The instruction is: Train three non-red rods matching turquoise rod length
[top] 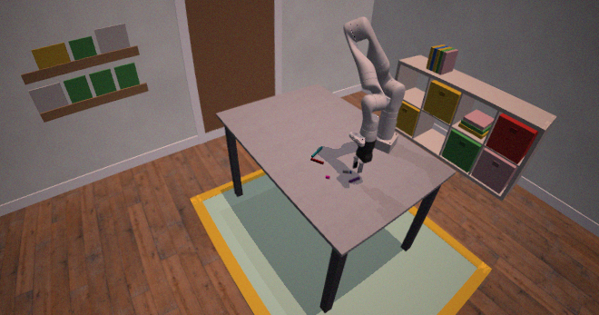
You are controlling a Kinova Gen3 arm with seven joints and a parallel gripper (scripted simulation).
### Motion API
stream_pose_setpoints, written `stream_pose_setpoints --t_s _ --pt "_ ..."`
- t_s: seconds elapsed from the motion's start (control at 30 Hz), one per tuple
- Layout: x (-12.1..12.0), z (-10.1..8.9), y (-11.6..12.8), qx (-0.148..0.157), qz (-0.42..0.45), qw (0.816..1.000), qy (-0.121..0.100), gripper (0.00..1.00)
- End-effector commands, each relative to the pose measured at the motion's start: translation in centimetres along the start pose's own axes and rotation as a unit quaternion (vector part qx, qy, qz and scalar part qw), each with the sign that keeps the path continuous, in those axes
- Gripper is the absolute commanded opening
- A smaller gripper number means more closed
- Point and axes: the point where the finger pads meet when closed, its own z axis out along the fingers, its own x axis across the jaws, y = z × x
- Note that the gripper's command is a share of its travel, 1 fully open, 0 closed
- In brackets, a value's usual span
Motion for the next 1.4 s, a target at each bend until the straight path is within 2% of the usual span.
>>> stream_pose_setpoints --t_s 0.0,0.9,1.37 --pt "0.02 -0.03 -0.09 0.001 -0.005 1.0 0.003 0.54" --pt "0.02 0.0 -0.09 0.001 -0.005 1.0 0.003 0.54" --pt "0.17 0.84 0.09 -0.001 -0.007 1.0 0.005 0.54"
